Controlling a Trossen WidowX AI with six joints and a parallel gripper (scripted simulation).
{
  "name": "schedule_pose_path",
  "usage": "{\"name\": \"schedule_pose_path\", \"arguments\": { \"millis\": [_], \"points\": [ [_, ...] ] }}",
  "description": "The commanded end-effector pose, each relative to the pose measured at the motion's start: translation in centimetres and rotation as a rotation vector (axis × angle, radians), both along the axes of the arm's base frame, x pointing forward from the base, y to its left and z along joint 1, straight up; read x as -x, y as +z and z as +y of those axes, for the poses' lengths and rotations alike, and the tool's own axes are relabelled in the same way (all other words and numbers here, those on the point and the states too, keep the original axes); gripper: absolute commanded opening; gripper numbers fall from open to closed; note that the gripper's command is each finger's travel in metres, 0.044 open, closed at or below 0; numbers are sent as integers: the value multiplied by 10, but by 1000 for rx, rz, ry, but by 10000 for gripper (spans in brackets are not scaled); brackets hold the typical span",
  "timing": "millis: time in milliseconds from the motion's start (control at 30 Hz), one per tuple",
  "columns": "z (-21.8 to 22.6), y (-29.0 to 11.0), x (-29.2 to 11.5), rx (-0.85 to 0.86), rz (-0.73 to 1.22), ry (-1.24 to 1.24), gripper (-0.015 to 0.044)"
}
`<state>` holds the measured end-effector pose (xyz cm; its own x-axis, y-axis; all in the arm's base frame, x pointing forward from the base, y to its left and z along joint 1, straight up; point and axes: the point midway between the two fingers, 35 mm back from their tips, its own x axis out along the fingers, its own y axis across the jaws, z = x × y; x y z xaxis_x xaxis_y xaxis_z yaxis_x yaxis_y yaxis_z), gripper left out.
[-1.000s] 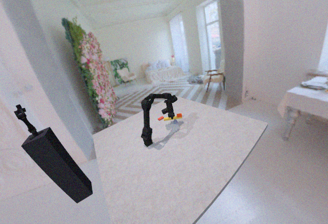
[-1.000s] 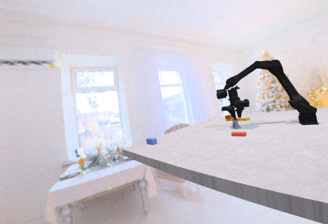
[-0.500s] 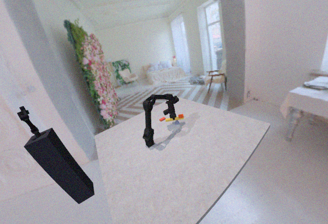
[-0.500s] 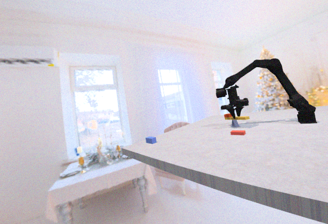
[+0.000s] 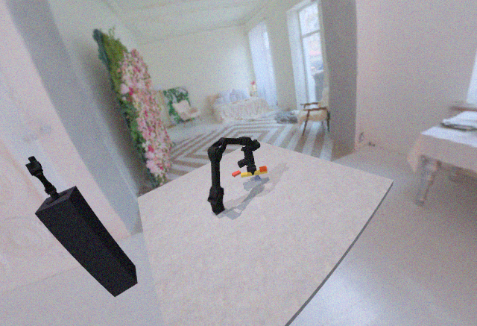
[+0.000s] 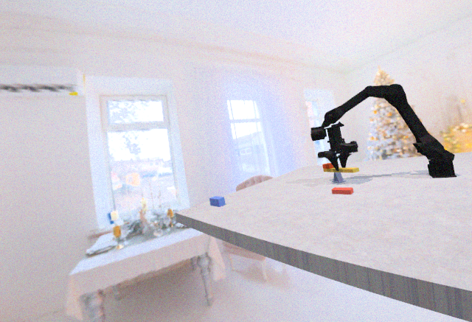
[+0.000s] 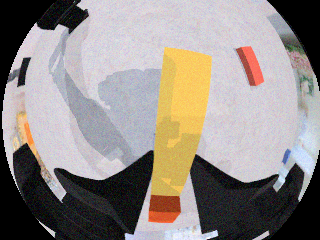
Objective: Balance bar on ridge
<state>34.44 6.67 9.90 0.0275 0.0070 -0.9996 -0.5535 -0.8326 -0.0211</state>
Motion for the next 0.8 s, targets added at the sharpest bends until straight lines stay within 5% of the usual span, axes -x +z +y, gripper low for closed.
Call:
{"name": "schedule_pose_path", "arguments": {
  "millis": [0,767],
  "points": [
    [0,-2,0,2,1,5,0],
    [0,-1,1,2,1,5,0]
  ]
}}
